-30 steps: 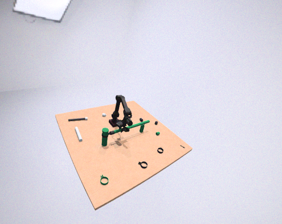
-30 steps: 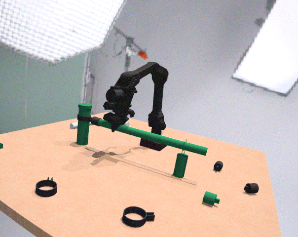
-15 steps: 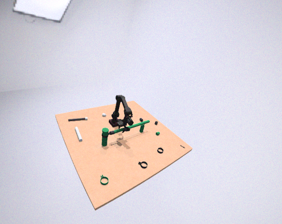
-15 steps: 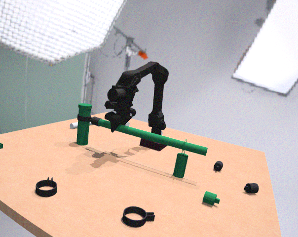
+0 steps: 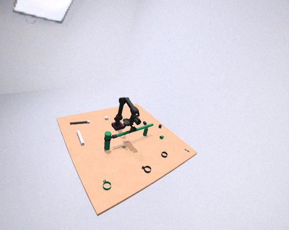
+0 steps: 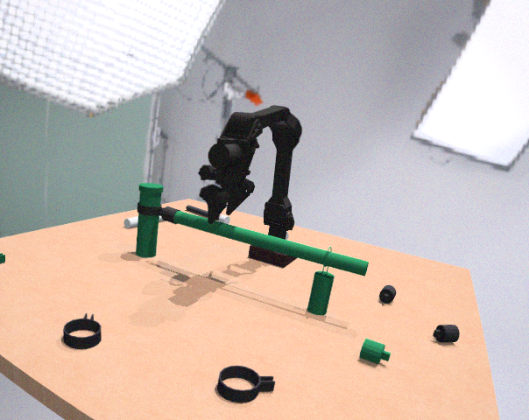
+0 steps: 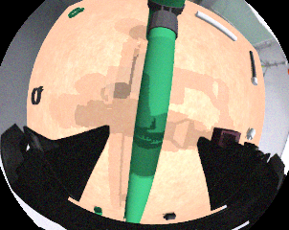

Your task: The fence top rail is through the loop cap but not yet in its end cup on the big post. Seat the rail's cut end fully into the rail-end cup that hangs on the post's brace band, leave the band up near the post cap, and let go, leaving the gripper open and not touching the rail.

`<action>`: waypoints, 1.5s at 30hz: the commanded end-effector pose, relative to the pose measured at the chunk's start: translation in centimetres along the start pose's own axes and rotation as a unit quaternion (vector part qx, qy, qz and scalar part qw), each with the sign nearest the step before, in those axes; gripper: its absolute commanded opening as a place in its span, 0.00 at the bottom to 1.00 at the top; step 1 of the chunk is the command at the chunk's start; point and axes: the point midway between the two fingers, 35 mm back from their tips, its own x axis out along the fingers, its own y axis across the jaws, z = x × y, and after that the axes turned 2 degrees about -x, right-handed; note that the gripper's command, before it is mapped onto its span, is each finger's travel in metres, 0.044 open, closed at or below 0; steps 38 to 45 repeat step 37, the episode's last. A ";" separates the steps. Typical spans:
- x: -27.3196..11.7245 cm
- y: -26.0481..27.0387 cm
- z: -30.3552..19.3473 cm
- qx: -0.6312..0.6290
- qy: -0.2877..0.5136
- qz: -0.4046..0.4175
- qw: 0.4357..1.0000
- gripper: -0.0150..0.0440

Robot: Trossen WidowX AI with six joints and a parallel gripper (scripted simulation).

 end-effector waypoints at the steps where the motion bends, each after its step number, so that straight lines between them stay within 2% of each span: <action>1: -2.2 0.0 -0.1 0.002 0.000 0.007 1.000 1.00; 4: -3.9 -0.3 -0.1 0.002 0.000 0.006 1.000 1.00; 45: -3.9 -0.3 -0.1 0.002 0.000 0.006 1.000 1.00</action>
